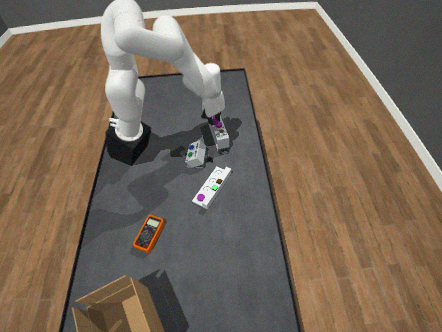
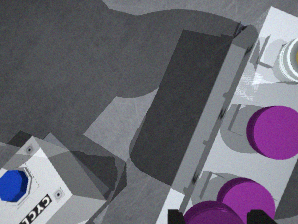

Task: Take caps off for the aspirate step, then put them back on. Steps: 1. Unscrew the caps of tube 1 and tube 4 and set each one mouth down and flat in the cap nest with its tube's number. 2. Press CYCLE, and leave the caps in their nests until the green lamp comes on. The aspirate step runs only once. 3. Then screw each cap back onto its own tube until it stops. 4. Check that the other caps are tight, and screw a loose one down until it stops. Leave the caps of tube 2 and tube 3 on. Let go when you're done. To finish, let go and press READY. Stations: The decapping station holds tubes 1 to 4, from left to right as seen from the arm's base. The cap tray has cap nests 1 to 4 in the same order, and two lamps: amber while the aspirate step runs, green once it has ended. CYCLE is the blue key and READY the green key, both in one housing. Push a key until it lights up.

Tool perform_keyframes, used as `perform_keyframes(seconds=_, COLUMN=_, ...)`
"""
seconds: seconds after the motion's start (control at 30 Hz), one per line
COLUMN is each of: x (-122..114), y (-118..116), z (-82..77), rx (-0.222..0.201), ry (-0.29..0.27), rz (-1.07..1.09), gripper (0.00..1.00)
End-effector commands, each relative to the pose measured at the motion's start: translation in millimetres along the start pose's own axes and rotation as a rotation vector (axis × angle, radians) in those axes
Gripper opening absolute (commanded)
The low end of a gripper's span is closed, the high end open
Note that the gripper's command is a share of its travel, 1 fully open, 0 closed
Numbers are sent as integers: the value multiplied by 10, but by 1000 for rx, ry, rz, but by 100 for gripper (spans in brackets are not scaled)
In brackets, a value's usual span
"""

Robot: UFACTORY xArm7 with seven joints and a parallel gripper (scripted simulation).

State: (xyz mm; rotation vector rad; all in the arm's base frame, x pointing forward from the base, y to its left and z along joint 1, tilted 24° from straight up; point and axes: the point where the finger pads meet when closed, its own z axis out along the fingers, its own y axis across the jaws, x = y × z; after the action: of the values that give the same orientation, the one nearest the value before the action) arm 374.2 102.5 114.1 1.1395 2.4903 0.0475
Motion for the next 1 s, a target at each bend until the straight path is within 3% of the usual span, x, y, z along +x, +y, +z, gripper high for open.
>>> perform_keyframes(seconds=0.0, x=275, y=231, z=10, rx=1, ry=-20, rz=4, gripper=0)
perform_keyframes(seconds=0.13, x=375, y=298, z=12, rx=1, ry=-20, rz=4, gripper=0)
perform_keyframes(seconds=0.53, x=1002, y=720, z=24, rx=0, ry=-19, rz=4, gripper=0)
perform_keyframes(seconds=0.9, x=1002, y=719, z=24, rx=0, ry=-19, rz=4, gripper=0)
perform_keyframes(seconds=0.97, x=1001, y=719, z=84, rx=1, ry=-19, rz=4, gripper=0)
